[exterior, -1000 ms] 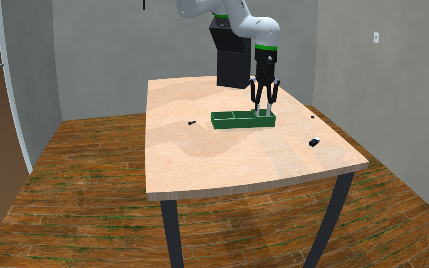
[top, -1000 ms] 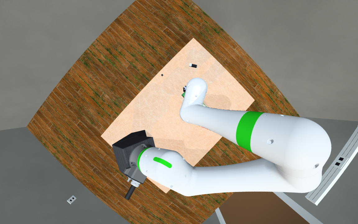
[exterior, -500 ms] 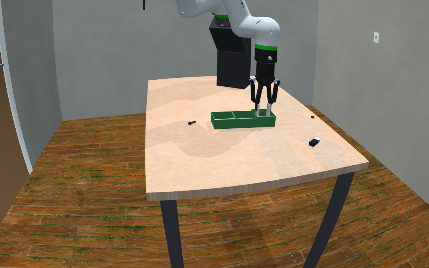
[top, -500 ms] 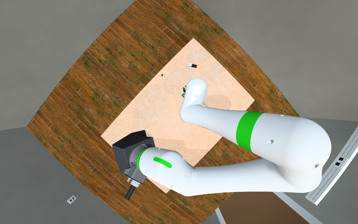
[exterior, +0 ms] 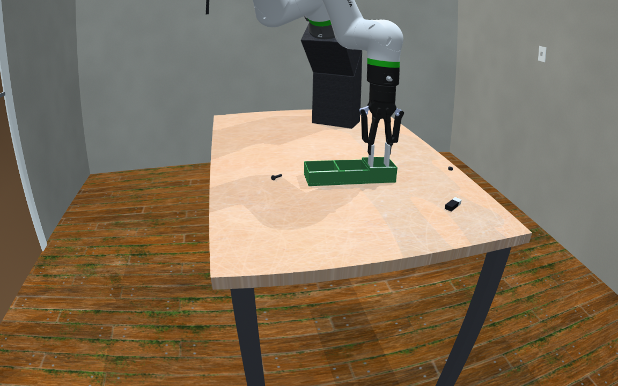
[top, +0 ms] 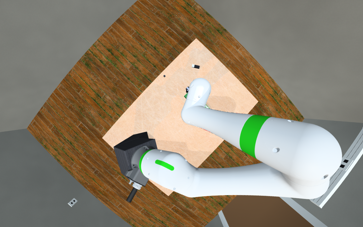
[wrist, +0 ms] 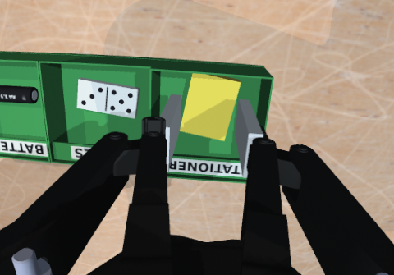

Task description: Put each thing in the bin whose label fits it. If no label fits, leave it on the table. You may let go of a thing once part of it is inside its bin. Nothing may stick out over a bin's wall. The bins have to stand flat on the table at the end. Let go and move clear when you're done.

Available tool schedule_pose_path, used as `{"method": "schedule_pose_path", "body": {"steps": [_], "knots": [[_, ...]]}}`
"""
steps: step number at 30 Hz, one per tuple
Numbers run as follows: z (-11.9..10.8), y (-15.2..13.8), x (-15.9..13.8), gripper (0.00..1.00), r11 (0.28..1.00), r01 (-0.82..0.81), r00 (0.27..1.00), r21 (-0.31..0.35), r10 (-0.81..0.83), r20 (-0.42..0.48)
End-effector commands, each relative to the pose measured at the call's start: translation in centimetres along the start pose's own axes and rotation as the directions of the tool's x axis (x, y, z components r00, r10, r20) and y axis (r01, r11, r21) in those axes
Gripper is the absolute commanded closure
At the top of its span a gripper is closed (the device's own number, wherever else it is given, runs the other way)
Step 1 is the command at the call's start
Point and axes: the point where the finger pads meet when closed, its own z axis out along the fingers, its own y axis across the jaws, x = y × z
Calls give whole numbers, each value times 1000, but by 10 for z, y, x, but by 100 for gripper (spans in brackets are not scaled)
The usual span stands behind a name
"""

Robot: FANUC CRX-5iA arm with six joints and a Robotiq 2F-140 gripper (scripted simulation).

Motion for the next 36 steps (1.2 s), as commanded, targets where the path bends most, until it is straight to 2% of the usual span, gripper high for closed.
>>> {"method": "schedule_pose_path", "body": {"steps": [1,8,12,21,22,29,31,32,36], "knots": [[-4,0,0,65,1000,0,1000,0,0,0],[-13,0,0,65,1000,0,1000,0,0,0],[-33,0,0,65,1000,0,1000,0,0,0],[-37,1,0,65,1000,0,1000,0,0,0],[-37,6,-6,69,999,-50,999,0,50,0],[-38,40,-54,69,949,-316,949,-5,316,1],[-38,40,-54,69,949,-316,949,-5,316,1],[-38,45,-60,69,908,-419,908,-2,419,1],[-39,64,-88,69,850,-526,851,-10,526,2]]}}
